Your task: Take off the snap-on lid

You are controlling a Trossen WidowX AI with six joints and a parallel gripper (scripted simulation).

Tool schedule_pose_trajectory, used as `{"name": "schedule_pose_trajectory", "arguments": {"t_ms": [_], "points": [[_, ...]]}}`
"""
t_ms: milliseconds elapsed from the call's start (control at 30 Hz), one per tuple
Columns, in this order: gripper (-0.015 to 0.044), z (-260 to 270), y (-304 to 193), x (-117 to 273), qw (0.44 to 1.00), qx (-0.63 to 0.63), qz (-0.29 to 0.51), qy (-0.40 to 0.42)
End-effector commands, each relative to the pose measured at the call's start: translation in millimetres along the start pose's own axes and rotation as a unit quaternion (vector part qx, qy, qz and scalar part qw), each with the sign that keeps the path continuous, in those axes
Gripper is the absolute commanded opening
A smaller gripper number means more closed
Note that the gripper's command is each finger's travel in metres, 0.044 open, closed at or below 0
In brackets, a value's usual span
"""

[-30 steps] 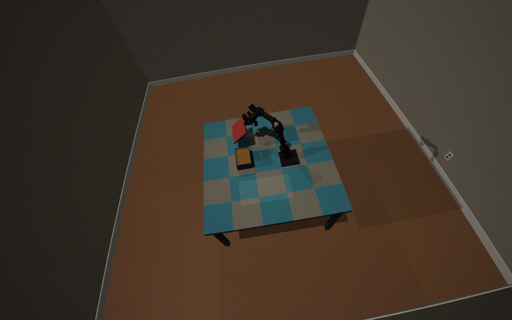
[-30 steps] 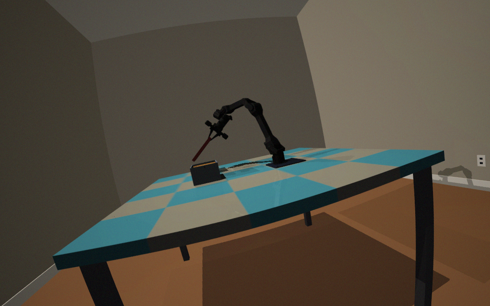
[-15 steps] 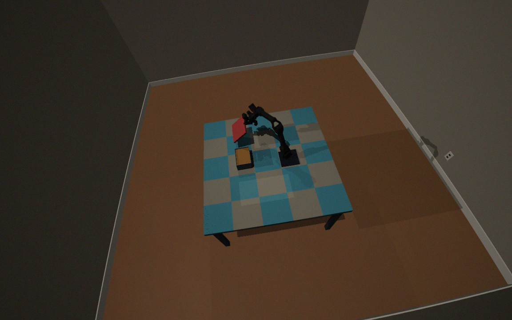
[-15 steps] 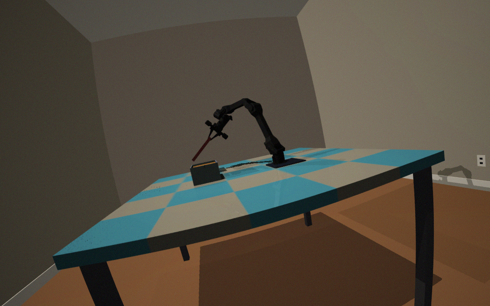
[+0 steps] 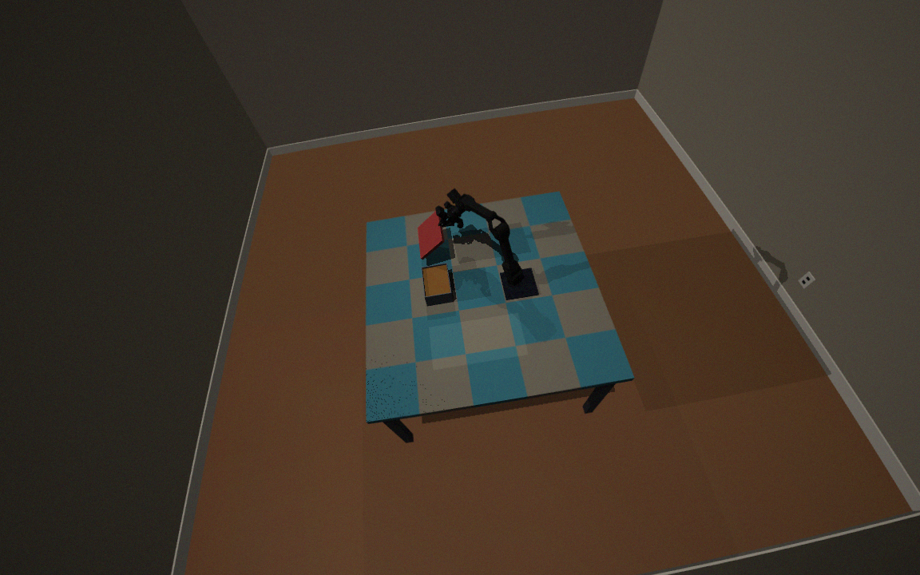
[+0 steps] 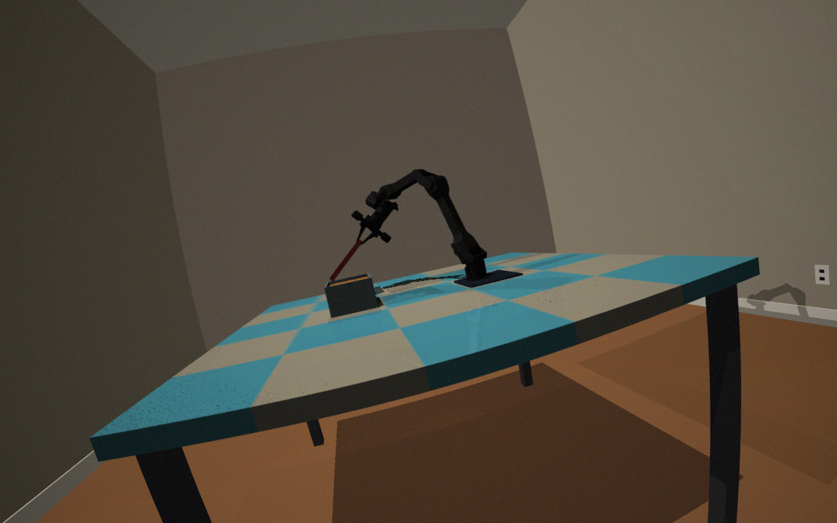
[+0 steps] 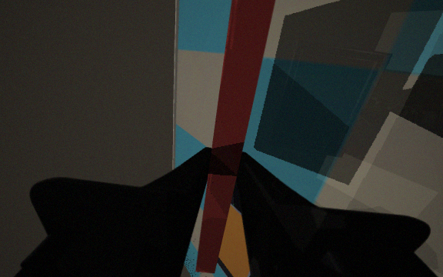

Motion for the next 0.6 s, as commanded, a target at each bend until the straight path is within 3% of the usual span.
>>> {"name": "schedule_pose_trajectory", "arguments": {"t_ms": [0,567], "points": [[0.0,0,-1,0,1.0,0.005,0.001,0.006],[0.0,-10,-1,-9,1.0,0.005,0.001,0.006]]}}
Point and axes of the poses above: the point midway between the two fingers, 35 mm back from their tips, its own x axis back along the fingers, its own z axis across the jaws, y = z × x, the point moved 6 cm from there along x, back along the fingers, and after that the axes turned 1 degree about -x, right-handed, at the moved point
